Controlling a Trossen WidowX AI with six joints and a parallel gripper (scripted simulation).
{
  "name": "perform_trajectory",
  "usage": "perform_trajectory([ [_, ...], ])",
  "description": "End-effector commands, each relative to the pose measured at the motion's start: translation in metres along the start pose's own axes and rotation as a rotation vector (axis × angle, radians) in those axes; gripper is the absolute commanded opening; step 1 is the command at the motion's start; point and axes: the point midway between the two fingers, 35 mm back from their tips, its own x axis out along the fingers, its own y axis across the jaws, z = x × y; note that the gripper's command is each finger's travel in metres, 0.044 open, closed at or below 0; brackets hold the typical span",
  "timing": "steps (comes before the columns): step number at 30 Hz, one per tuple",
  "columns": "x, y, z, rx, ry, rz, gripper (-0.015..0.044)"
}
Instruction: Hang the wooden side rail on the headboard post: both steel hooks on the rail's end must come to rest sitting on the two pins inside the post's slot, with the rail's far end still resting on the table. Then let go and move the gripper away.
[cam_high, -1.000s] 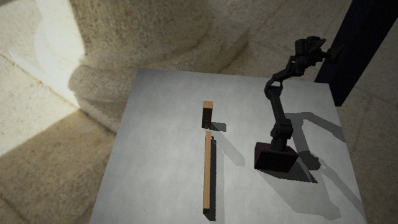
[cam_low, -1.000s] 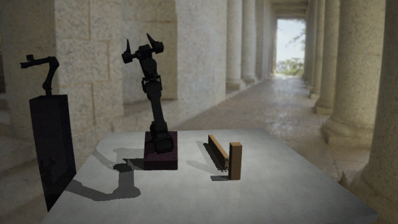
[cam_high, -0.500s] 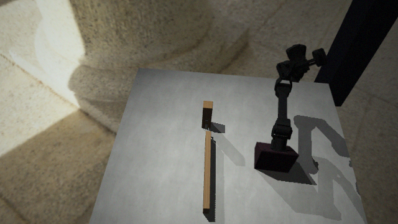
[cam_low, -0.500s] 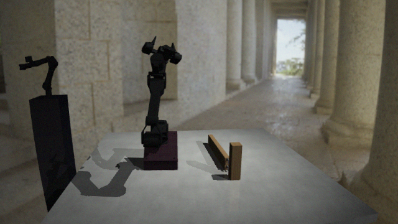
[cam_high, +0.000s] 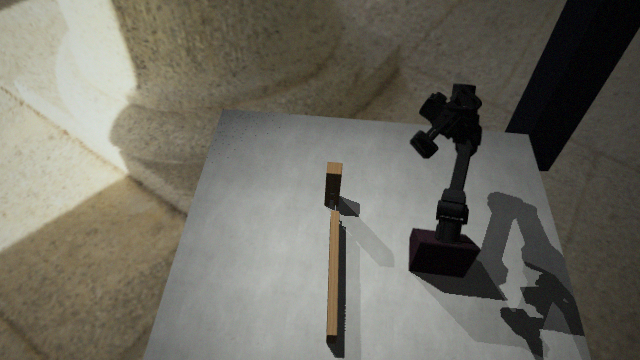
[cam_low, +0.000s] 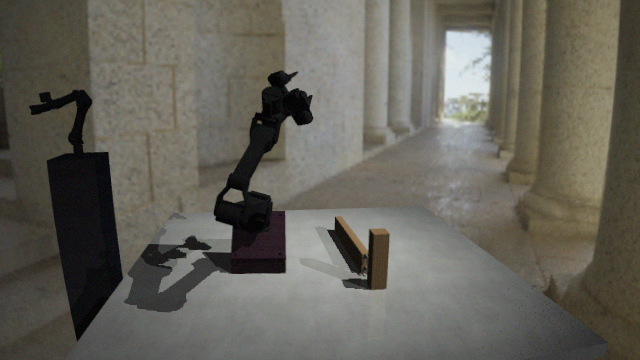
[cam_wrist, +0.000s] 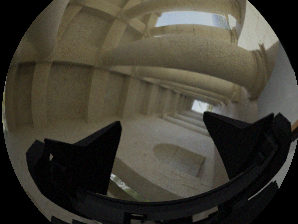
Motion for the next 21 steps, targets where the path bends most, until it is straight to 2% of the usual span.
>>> perform_trajectory([
  [1,0.008,-0.035,0.009,0.112,-0.060,-0.121,0.0440],
  [10,0.011,-0.106,0.033,0.343,-0.231,-0.341,0.0440],
  [21,-0.014,-0.205,0.068,0.738,-0.620,-0.560,0.0440],
])
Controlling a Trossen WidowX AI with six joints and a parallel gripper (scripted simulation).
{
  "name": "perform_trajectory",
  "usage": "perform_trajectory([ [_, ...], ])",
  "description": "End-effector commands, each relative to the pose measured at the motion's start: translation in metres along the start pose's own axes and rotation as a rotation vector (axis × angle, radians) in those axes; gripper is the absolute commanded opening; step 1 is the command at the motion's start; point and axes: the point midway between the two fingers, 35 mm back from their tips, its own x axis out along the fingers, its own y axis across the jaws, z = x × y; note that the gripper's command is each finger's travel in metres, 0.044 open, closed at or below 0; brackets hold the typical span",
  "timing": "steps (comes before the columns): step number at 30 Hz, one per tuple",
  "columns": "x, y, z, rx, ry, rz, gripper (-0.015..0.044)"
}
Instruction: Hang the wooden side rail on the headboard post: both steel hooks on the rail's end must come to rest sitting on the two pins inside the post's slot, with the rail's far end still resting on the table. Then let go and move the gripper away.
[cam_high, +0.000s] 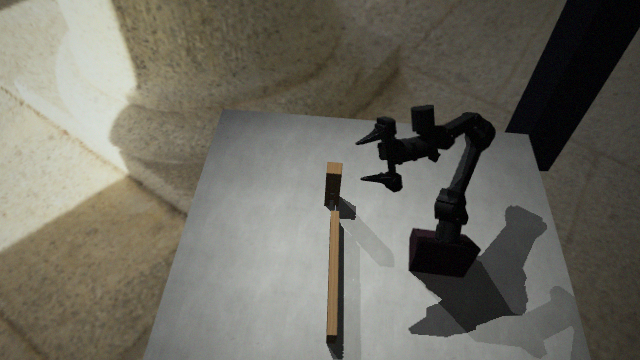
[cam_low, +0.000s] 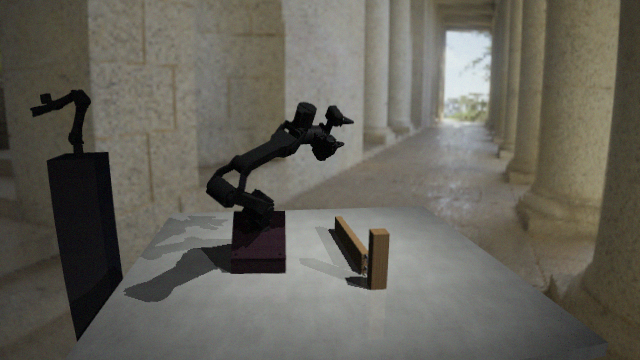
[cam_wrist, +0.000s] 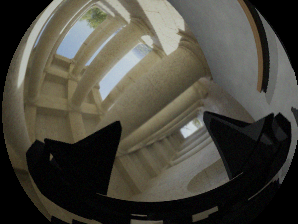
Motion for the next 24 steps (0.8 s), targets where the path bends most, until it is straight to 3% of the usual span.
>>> perform_trajectory([
  [1,0.012,-0.019,0.028,0.137,-0.123,-0.049,0.0440],
  [13,0.023,-0.082,0.125,0.604,-0.579,-0.084,0.0440],
  [24,-0.004,-0.141,0.206,0.978,-1.025,0.060,0.0440],
])
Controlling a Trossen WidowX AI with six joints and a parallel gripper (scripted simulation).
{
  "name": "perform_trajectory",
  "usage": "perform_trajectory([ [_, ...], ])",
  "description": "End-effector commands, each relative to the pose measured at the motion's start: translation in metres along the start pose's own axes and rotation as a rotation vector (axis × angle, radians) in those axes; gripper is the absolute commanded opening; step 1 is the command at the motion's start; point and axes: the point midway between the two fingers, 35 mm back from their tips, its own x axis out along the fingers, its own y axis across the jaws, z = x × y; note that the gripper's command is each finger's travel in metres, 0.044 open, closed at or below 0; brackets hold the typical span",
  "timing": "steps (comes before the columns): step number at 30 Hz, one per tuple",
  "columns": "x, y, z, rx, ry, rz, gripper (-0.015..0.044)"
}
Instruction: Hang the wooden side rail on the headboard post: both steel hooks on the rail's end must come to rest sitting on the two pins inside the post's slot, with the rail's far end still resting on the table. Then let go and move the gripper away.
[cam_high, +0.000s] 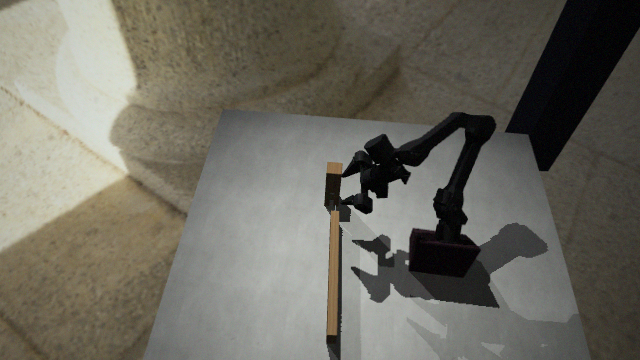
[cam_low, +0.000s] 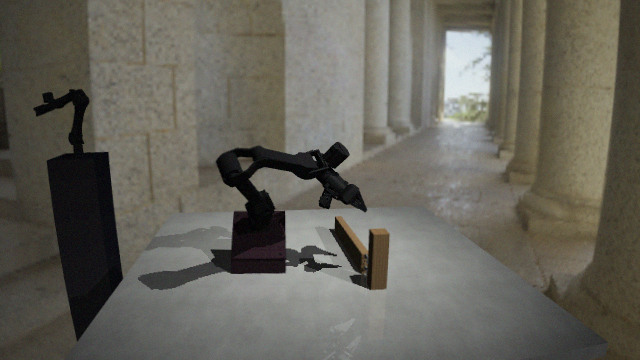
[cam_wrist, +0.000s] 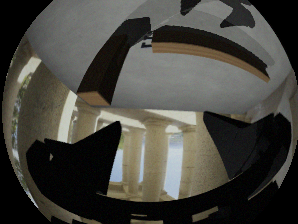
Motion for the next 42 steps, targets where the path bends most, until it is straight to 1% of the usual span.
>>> perform_trajectory([
  [1,0.015,0.008,0.029,0.133,-0.115,0.064,0.0440],
  [8,0.032,0.022,0.081,0.370,-0.290,0.211,0.0440],
  [30,0.033,0.022,0.082,0.368,-0.296,0.213,0.0440],
  [33,0.034,0.021,0.081,0.255,-0.313,0.187,0.0440],
  [39,0.037,0.019,0.077,-0.109,-0.358,0.098,0.0440],
  [42,0.035,0.011,0.056,-0.208,-0.291,0.056,0.0440],
])
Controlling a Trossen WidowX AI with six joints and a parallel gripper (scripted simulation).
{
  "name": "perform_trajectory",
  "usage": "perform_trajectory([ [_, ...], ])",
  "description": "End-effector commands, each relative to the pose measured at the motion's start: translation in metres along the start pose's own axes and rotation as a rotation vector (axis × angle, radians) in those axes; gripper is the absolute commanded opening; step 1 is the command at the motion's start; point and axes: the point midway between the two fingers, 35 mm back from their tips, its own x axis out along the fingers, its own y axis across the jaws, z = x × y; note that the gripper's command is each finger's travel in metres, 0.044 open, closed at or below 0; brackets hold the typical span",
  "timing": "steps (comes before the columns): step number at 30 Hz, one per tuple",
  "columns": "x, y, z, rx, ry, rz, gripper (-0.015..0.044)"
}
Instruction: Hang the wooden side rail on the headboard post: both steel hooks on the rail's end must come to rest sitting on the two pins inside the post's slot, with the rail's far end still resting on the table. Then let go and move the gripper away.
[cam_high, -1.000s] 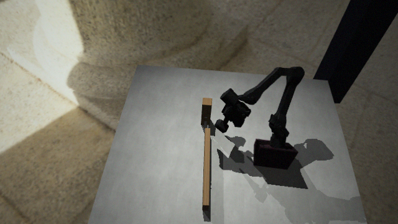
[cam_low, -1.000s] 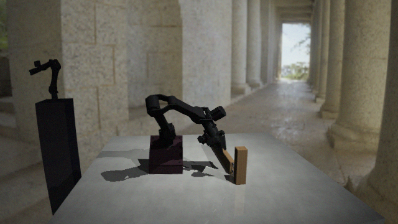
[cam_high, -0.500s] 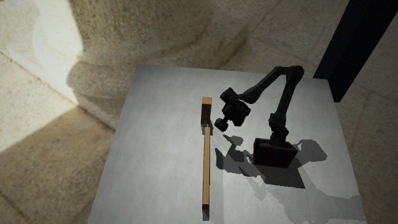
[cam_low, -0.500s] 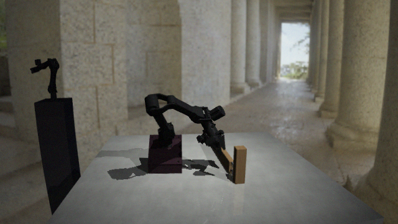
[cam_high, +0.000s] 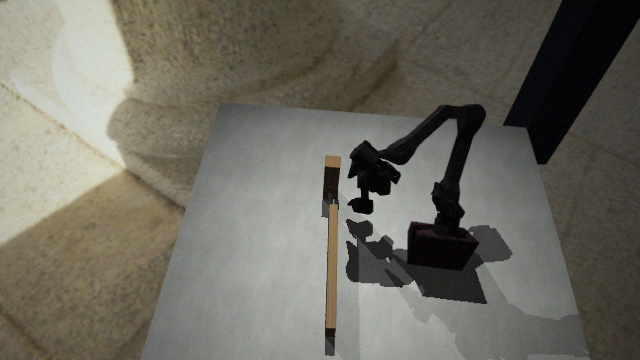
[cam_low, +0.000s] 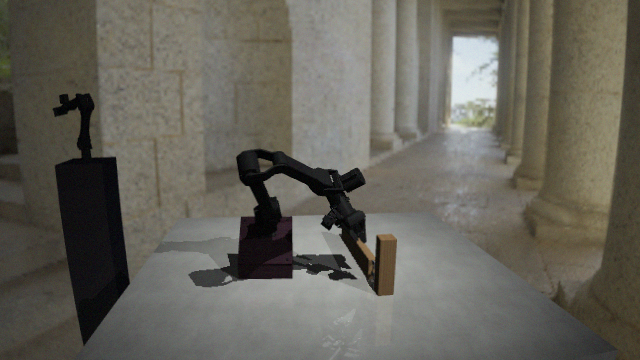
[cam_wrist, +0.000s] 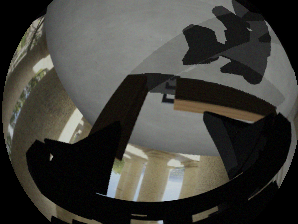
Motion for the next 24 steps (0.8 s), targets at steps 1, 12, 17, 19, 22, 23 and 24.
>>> perform_trajectory([
  [1,-0.007,-0.003,-0.016,-0.148,0.049,-0.018,0.0440],
  [12,-0.006,-0.003,-0.024,-0.722,0.033,-0.041,0.0440],
  [17,-0.005,-0.003,-0.028,-1.031,0.028,-0.057,0.0440],
  [19,-0.005,-0.004,-0.030,-1.158,0.029,-0.064,0.0440],
  [22,-0.005,-0.004,-0.032,-1.344,0.027,-0.076,0.0440],
  [23,-0.005,-0.004,-0.033,-1.406,0.027,-0.081,0.0440],
  [24,-0.005,-0.004,-0.033,-1.468,0.028,-0.085,0.0440],
])
